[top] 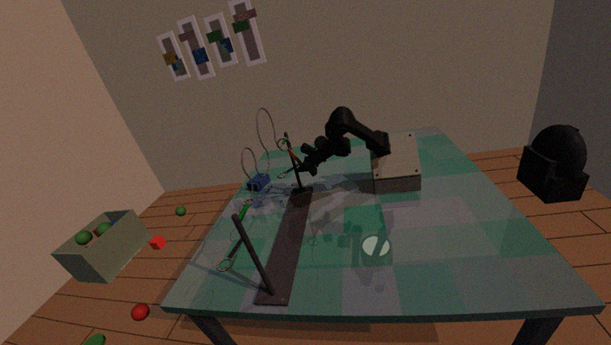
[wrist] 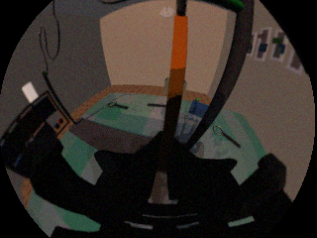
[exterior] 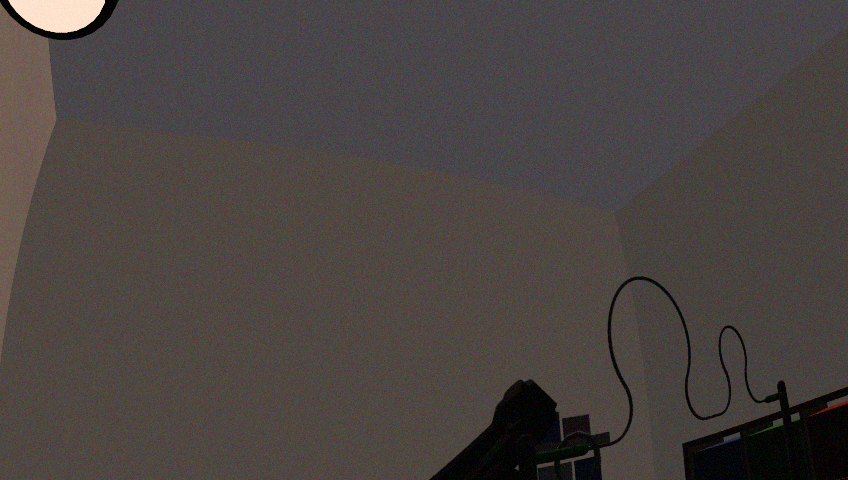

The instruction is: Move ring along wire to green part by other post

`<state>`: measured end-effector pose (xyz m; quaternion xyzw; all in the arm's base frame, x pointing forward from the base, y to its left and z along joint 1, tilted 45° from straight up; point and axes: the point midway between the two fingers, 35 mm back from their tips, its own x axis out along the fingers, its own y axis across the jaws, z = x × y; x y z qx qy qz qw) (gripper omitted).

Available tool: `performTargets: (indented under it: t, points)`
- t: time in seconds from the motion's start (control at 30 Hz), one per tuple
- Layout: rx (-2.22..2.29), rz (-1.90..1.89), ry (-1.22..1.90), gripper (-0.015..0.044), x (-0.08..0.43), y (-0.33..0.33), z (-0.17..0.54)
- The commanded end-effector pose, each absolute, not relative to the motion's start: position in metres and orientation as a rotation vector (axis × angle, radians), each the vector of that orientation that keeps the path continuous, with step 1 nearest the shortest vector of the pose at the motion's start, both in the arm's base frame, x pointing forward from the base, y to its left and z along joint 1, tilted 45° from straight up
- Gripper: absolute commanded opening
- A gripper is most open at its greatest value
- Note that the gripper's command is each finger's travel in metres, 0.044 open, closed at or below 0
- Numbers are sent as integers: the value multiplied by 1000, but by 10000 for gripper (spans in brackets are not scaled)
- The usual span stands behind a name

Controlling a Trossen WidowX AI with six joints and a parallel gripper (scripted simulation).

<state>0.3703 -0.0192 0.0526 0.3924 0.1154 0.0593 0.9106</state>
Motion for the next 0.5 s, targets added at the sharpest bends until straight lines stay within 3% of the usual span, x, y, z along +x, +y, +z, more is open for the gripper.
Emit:
performTargets:
  t: [0.0,0.47]
  points:
    - [794,121,238,-150,371,-15,47]
    - [790,122,238,-150,372,-13,45]
